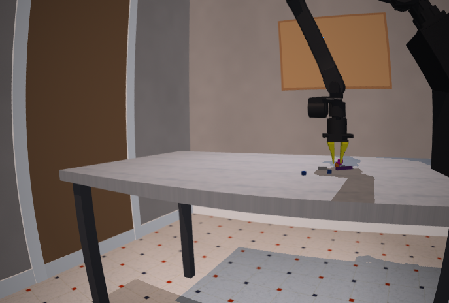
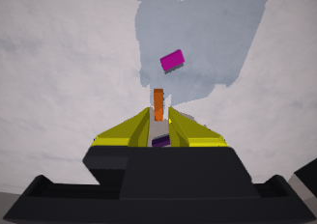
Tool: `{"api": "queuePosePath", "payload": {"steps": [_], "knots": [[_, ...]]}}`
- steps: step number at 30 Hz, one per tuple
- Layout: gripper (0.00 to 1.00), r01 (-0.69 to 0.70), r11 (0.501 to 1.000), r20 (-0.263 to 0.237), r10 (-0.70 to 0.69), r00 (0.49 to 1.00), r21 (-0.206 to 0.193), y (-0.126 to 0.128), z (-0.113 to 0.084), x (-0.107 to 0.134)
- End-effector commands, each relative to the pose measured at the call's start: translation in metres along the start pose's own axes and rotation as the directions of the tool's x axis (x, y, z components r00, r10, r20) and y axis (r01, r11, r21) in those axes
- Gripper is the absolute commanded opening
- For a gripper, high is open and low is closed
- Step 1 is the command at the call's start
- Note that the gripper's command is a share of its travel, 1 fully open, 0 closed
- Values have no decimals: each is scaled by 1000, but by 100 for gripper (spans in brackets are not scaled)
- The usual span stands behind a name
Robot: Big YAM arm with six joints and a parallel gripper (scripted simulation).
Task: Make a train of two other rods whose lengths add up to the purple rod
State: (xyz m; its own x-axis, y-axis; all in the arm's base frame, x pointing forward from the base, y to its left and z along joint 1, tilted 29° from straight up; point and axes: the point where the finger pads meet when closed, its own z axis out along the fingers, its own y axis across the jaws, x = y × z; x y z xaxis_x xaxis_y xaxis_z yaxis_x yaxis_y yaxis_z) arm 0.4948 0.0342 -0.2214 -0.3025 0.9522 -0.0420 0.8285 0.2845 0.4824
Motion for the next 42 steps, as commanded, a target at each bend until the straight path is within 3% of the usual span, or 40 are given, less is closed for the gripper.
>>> {"api": "queuePosePath", "payload": {"steps": [1, 42], "knots": [[23, -10, 1000, 3, 10, 1000, -3, -2, 7, 1], [23, -7, 1000, 0, 7, 1000, 5, -5, 13, 4]]}}
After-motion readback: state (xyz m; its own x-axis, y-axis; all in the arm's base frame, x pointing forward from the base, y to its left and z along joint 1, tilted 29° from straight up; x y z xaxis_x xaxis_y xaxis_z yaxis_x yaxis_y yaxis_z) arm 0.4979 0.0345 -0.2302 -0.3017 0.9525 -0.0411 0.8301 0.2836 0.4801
